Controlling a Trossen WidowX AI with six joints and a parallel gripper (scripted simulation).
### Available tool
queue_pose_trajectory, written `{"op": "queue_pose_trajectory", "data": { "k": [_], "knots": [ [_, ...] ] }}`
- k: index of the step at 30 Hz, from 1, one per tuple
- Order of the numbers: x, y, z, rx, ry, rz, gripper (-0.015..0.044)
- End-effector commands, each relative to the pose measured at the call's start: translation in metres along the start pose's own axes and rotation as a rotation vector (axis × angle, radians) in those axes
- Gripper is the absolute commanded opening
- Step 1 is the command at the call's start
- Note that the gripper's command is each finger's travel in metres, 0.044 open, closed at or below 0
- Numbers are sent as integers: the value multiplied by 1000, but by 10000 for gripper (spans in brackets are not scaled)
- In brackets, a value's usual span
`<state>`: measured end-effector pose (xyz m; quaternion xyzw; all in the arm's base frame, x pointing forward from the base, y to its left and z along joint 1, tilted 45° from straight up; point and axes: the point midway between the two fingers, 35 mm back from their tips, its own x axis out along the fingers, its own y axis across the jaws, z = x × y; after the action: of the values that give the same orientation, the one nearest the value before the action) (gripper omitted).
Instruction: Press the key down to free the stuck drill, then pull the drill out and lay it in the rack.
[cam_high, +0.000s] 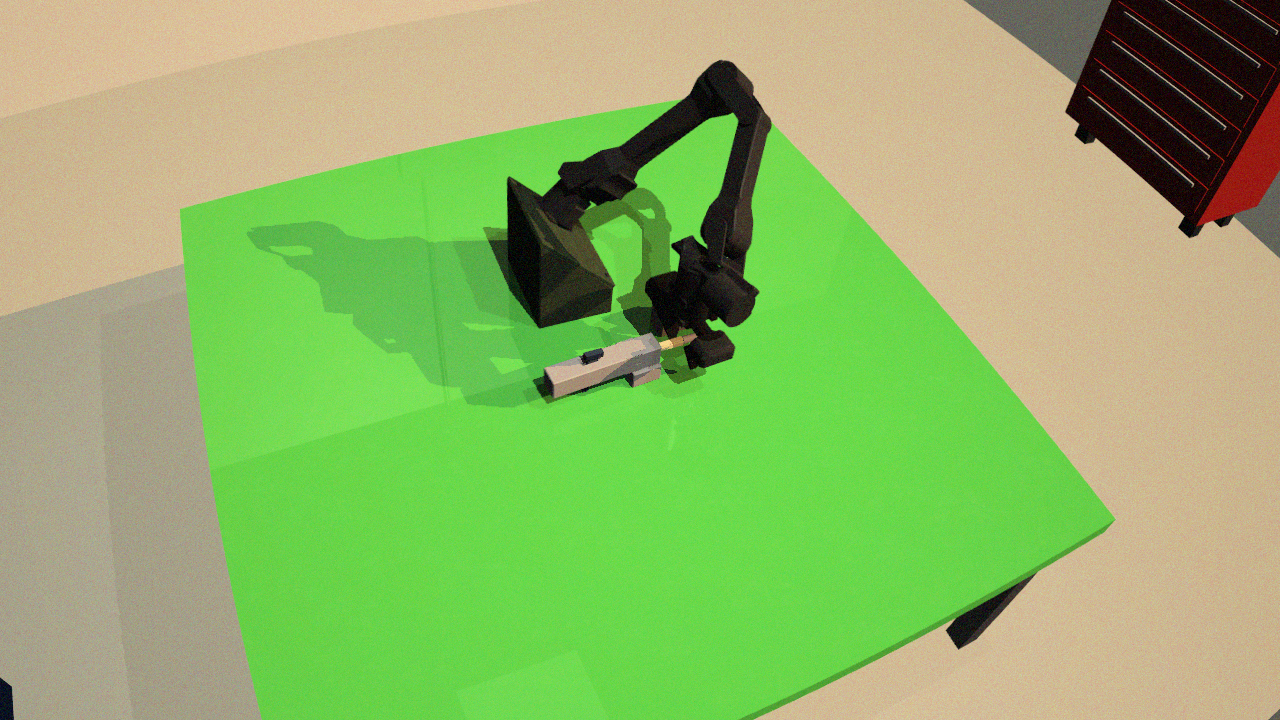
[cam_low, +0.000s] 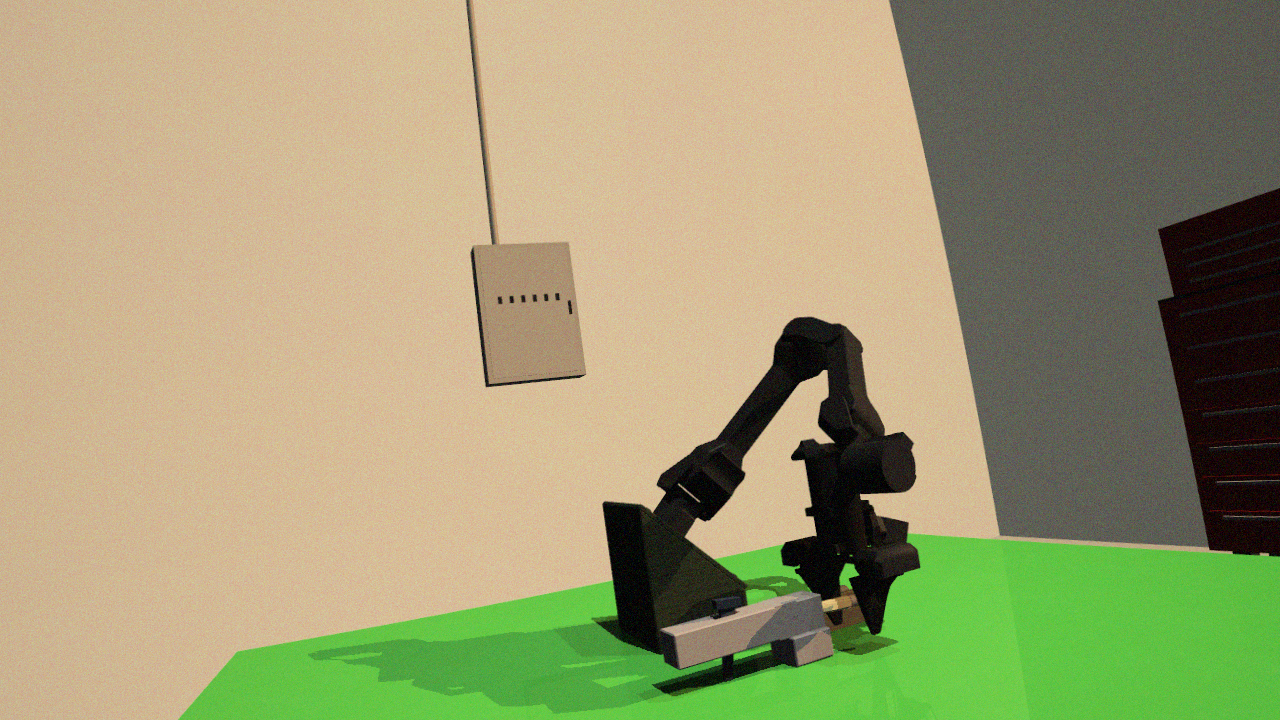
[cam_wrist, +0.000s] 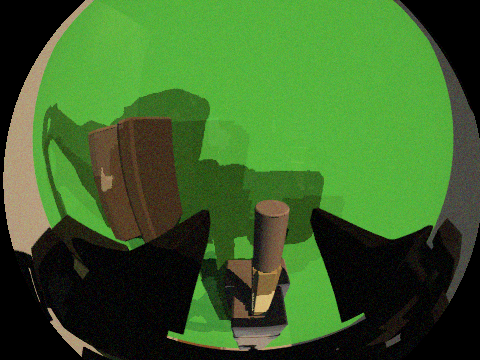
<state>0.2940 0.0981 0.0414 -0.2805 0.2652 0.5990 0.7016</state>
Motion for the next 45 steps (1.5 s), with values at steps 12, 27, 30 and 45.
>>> {"op": "queue_pose_trajectory", "data": {
  "k": [12,27,30,45],
  "knots": [
    [0,0,0,0,0,0,0],
    [-4,1,0,-4,2,2,0],
    [-3,1,5,-4,2,2,0],
    [-4,1,27,-4,1,1,0]
  ]
}}
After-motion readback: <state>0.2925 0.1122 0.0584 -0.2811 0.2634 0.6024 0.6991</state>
